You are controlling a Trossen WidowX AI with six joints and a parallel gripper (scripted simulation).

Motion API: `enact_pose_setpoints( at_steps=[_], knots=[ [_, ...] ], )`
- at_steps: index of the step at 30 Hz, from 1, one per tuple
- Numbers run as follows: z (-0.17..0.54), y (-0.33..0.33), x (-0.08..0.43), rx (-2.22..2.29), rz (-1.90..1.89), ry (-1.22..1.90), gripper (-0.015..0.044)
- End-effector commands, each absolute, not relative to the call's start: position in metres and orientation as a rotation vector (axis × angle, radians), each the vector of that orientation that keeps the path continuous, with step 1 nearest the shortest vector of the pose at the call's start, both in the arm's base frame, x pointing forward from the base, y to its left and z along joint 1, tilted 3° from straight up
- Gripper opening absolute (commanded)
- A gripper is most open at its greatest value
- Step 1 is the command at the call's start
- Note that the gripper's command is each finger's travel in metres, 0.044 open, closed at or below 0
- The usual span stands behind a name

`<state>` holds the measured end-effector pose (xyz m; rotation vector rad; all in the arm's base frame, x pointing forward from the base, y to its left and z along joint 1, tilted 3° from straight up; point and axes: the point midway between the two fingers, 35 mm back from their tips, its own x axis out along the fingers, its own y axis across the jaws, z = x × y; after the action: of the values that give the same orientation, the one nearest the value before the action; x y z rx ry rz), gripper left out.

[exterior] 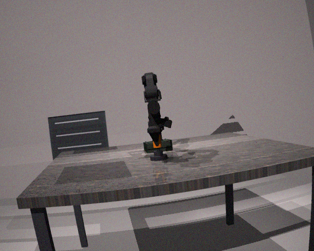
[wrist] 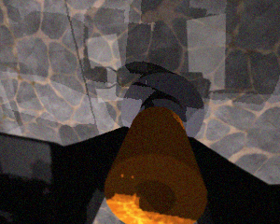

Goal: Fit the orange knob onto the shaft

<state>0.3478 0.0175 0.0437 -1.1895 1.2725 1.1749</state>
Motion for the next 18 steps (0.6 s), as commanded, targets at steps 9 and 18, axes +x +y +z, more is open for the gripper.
enact_pose_setpoints(
  at_steps=[9, 18],
  knots=[
    [0.0426, 0.0173, 0.3534, -1.215, 1.189, 1.254, 0.0],
    [0.042, 0.0172, 0.3525, -1.215, 1.189, 1.254, 0.0]
  ],
)
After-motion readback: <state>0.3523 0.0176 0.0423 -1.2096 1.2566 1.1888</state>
